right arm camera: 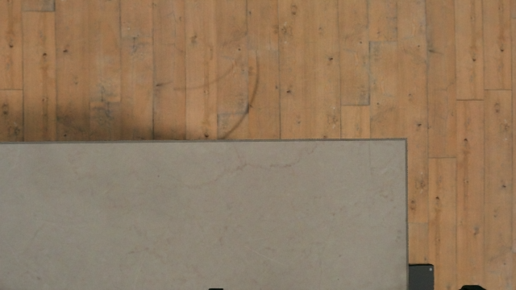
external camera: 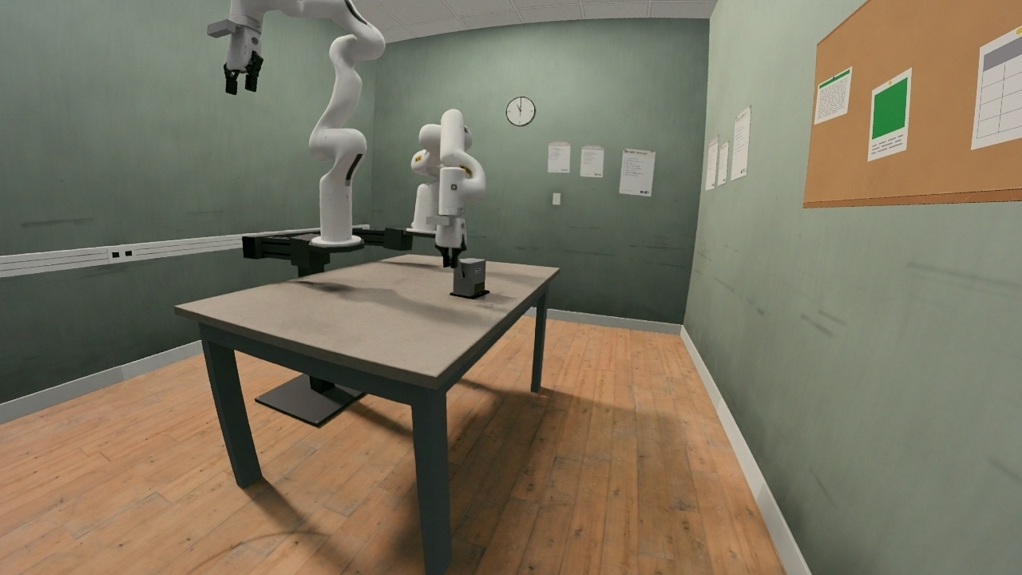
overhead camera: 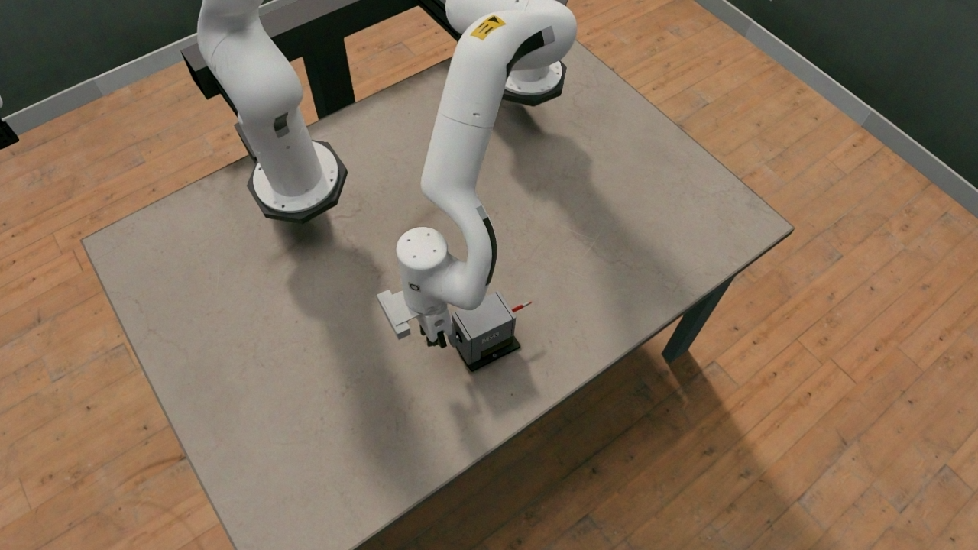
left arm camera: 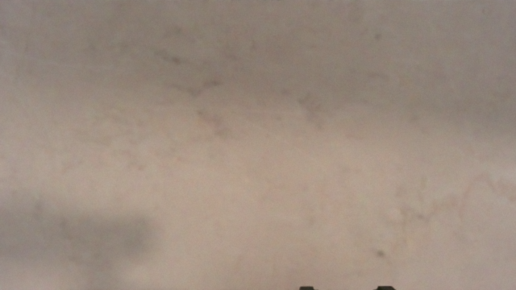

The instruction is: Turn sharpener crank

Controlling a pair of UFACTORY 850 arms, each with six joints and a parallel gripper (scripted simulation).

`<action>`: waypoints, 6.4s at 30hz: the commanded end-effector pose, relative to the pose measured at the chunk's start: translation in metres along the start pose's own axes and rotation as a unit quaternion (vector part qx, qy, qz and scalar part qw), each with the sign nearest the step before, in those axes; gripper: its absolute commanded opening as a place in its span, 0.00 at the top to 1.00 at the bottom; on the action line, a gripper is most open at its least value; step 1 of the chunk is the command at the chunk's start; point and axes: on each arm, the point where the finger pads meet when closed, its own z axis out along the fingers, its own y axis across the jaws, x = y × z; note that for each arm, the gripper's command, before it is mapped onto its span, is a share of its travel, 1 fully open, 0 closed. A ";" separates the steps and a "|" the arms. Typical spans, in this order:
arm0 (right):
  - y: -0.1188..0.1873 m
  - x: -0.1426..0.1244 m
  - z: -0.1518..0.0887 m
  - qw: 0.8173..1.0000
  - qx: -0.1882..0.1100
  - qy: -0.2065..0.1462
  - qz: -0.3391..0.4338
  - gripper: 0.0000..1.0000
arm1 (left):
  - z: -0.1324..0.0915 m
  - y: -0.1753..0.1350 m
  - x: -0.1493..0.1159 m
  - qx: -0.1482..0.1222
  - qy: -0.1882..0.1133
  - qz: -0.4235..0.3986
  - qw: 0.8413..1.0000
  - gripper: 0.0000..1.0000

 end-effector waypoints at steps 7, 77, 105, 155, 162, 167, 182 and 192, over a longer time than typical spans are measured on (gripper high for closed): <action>0.000 0.000 -0.001 1.000 0.000 0.001 0.000 0.00 | -0.002 -0.004 0.001 0.001 0.001 0.000 1.000 1.00; 0.000 0.000 -0.001 1.000 0.000 0.001 0.000 0.00 | -0.012 -0.004 0.001 0.001 0.001 0.000 1.000 0.45; 0.000 0.000 -0.001 1.000 0.000 0.001 0.000 0.00 | -0.069 -0.004 0.001 0.001 0.001 0.000 1.000 0.45; 0.000 0.000 -0.001 1.000 0.000 0.001 0.000 0.00 | -0.072 -0.004 0.001 0.001 0.001 0.000 1.000 1.00; 0.000 0.000 -0.001 1.000 0.000 0.001 0.000 0.00 | -0.072 -0.004 0.001 0.001 0.001 0.000 1.000 1.00; 0.000 0.000 -0.001 1.000 0.000 0.001 0.000 0.00 | -0.072 -0.004 0.001 0.001 0.001 0.000 1.000 1.00; 0.000 0.000 -0.001 1.000 0.000 0.001 0.000 0.00 | -0.072 -0.004 0.001 0.001 0.001 0.000 1.000 1.00; 0.000 0.000 -0.001 1.000 0.000 0.001 0.000 0.00 | -0.072 -0.004 0.001 0.001 0.001 0.000 1.000 1.00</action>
